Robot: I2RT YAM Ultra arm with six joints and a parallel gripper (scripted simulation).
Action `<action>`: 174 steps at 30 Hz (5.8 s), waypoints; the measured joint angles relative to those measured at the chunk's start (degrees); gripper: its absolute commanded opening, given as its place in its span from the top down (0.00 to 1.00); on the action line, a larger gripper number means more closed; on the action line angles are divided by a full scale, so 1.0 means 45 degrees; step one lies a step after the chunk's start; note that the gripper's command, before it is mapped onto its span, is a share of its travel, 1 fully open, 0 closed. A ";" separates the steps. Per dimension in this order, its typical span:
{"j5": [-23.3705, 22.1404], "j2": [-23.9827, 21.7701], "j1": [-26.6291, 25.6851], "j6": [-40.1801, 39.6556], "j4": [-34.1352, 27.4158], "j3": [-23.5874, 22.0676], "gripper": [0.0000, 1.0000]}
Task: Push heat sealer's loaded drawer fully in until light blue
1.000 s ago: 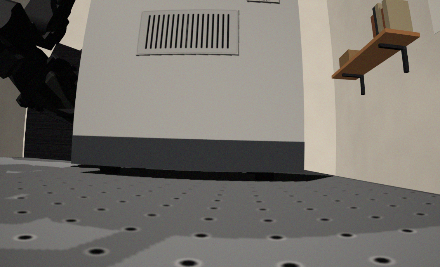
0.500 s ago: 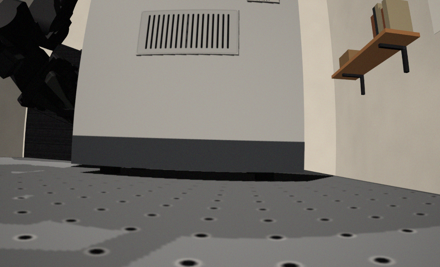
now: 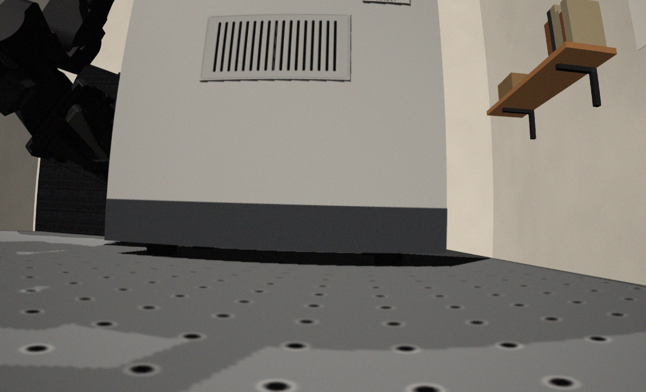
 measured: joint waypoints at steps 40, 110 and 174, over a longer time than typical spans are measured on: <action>0.0000 0.0000 0.0000 0.0005 0.0000 0.0000 1.00; -0.0350 0.0146 0.0102 -0.0680 -0.0389 0.0248 0.70; -0.0403 0.0277 -0.0112 -0.1088 -0.0806 0.0437 0.70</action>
